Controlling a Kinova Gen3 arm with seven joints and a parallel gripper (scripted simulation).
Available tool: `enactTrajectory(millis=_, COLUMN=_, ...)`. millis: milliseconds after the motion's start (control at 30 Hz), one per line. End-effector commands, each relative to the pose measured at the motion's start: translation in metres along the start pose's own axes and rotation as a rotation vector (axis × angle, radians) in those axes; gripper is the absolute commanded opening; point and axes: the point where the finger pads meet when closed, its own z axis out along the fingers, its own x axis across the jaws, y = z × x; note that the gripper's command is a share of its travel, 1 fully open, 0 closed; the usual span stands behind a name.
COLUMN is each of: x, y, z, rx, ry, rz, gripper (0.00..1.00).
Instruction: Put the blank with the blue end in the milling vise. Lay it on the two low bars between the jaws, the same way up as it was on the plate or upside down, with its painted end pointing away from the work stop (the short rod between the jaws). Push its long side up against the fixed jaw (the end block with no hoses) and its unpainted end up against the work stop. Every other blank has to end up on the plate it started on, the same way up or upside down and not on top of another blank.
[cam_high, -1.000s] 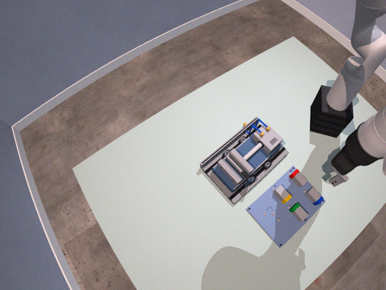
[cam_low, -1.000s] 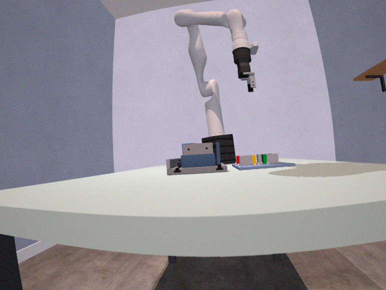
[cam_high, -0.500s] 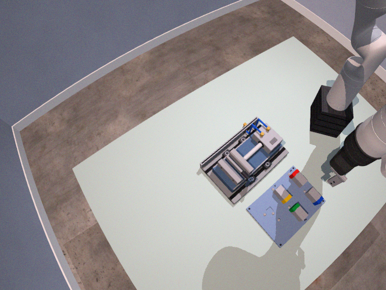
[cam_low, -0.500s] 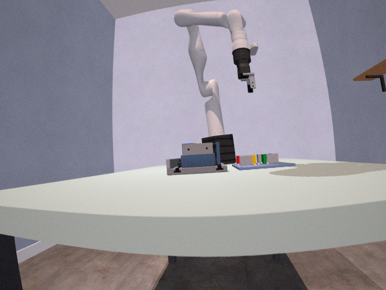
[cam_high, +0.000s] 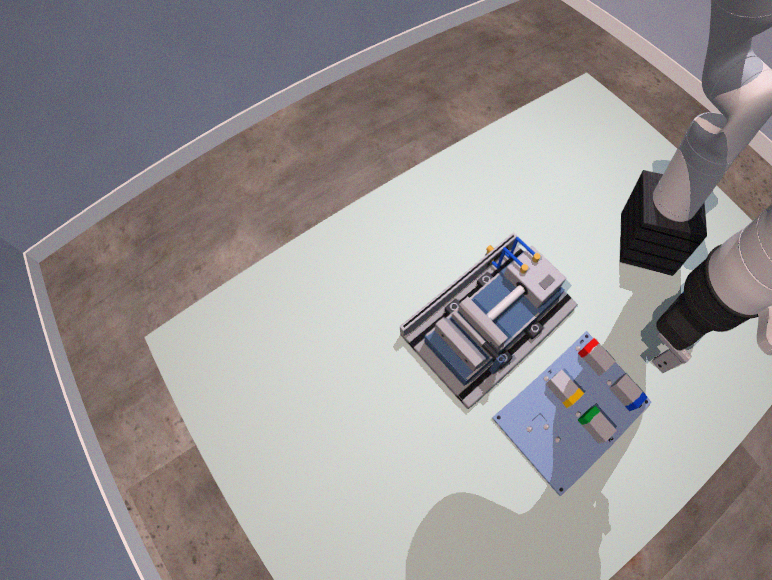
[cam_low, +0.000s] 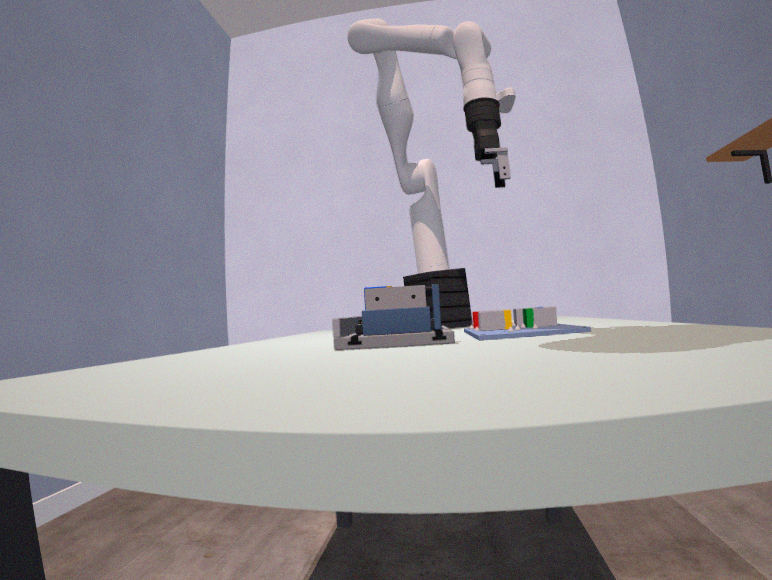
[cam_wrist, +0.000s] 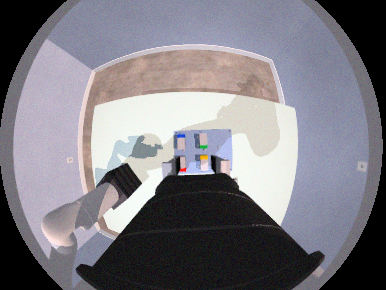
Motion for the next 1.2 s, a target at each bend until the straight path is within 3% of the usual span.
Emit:
enactTrajectory(millis=0, x=0.0002, y=0.0, z=-0.0001, rx=0.0, ry=0.001, rz=0.0, gripper=1.0)
enactTrajectory(millis=467, x=-0.0004, y=0.0015, z=0.0023, rx=0.0, ry=0.001, rz=0.0, gripper=1.0)
enactTrajectory(millis=967, x=-0.0008, y=0.0035, z=0.006, rx=0.0, ry=0.001, rz=-0.23, gripper=1.0)
enactTrajectory(millis=1167, x=-0.0006, y=0.003, z=0.0048, rx=-0.002, ry=0.005, rz=-0.168, gripper=1.0)
